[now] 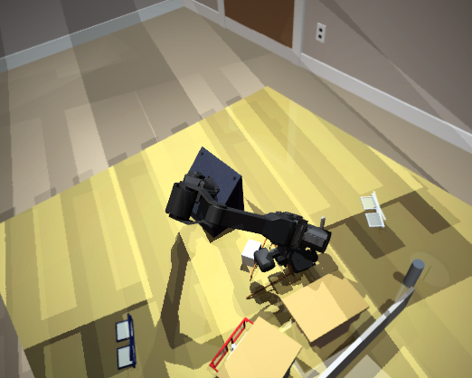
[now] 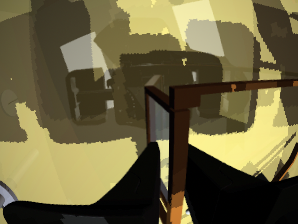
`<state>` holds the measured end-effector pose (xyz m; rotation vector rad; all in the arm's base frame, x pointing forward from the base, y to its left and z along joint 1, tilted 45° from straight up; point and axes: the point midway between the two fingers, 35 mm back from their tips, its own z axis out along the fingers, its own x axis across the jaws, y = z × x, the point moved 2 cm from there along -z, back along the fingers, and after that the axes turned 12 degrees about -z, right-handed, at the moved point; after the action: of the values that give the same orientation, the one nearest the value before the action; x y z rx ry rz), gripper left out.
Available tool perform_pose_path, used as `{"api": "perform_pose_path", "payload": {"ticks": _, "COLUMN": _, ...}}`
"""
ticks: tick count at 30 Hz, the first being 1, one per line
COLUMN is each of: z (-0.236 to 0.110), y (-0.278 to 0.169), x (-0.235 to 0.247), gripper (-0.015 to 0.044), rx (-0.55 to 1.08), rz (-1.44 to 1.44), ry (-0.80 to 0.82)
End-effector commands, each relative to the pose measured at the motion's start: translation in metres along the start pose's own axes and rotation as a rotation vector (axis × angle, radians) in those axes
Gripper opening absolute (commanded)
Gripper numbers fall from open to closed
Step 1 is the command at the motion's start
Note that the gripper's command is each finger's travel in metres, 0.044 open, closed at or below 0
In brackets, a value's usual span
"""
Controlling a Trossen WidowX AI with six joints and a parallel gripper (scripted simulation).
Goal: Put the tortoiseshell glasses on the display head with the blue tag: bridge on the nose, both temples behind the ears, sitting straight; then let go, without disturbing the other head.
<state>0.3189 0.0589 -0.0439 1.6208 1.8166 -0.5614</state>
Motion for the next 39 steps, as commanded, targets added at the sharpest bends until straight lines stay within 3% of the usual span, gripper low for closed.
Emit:
{"api": "perform_pose_path", "payload": {"ticks": 1, "z": 0.0, "y": 0.0, "x": 0.0, "gripper": 0.0014, "rx": 0.001, "rz": 0.0, "ry": 0.0}}
{"api": "perform_pose_path", "payload": {"ticks": 10, "z": -0.007, "y": 0.001, "x": 0.001, "gripper": 0.0, "rx": 0.0, "rz": 0.0, "ry": 0.001}}
{"api": "perform_pose_path", "payload": {"ticks": 24, "z": -0.098, "y": 0.003, "x": 0.002, "gripper": 0.0, "rx": -0.003, "rz": 0.0, "ry": 0.002}}
{"api": "perform_pose_path", "payload": {"ticks": 32, "z": -0.102, "y": 0.005, "x": 0.003, "gripper": 0.0, "rx": -0.003, "rz": 0.022, "ry": 0.002}}
{"api": "perform_pose_path", "payload": {"ticks": 39, "z": -0.103, "y": 0.006, "x": 0.014, "gripper": 0.0, "rx": -0.003, "rz": 0.206, "ry": 0.004}}
